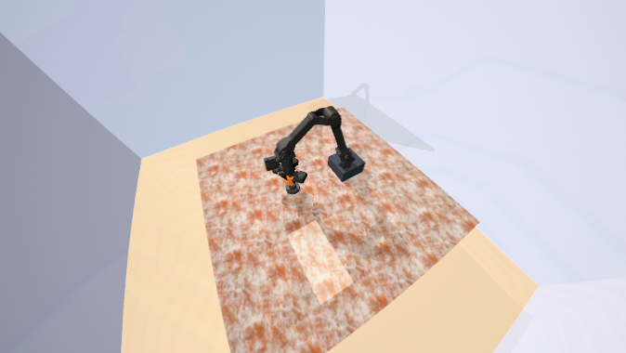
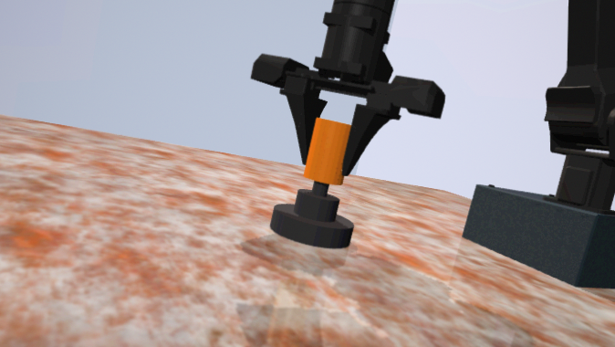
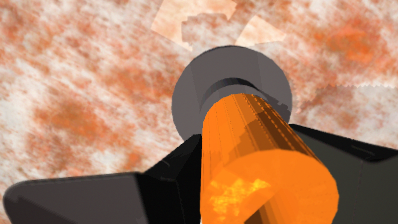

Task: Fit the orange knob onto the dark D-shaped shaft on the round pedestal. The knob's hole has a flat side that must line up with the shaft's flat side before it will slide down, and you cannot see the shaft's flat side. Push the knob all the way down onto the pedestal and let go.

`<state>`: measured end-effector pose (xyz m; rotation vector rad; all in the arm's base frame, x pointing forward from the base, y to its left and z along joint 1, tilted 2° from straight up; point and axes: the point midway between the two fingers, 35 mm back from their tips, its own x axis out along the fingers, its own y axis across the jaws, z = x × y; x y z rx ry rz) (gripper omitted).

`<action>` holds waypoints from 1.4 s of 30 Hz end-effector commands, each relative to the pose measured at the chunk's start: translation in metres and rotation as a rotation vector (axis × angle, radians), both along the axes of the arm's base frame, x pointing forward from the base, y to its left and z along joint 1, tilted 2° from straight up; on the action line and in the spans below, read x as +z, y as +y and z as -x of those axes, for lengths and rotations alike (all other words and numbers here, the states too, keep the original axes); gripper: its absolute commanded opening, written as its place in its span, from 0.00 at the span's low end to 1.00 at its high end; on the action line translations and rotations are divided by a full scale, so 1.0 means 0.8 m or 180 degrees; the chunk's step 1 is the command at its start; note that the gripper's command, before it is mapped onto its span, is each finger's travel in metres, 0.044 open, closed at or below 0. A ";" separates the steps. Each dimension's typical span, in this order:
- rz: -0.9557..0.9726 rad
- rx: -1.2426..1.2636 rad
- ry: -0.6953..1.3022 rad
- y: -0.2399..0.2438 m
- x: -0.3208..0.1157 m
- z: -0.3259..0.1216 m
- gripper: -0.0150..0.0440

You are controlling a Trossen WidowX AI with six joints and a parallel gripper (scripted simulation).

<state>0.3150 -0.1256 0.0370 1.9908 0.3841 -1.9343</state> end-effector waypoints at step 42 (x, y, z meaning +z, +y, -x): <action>0.0005 -0.0003 -0.0014 -0.001 -0.017 -0.002 0.57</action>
